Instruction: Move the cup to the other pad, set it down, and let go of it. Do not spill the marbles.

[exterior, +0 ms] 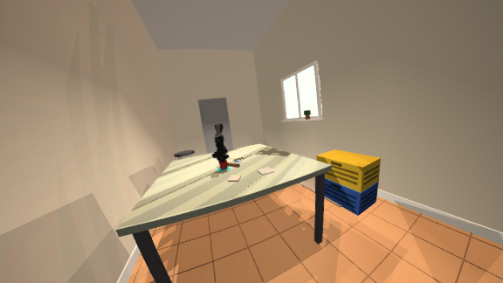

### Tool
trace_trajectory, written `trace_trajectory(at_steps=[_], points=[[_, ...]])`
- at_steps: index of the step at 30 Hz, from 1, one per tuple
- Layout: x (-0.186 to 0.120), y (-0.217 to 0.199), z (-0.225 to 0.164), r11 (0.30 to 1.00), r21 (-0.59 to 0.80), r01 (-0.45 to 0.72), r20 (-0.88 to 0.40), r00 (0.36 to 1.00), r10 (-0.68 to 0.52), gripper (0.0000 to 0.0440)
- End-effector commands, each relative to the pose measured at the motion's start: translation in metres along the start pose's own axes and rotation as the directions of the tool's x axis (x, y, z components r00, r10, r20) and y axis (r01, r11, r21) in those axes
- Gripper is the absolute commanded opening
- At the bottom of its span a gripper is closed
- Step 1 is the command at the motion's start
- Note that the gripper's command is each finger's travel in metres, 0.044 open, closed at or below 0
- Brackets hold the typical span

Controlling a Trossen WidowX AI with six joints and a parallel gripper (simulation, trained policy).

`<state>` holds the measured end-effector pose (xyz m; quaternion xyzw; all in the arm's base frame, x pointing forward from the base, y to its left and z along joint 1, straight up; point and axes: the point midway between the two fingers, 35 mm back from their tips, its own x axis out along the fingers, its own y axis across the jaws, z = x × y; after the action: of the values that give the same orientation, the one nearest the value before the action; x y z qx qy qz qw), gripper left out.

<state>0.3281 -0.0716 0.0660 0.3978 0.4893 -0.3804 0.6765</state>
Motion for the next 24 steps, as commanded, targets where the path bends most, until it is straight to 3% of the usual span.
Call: trace_trajectory(at_steps=[1, 24], points=[[-0.007, 0.004, 0.007, 0.999, 0.016, -0.047, 0.014, 0.999, 0.047, 0.0152], [-0.068, -0.001, 0.018, 0.984, 0.020, -0.177, 0.049, 0.983, 0.176, 0.0253]])
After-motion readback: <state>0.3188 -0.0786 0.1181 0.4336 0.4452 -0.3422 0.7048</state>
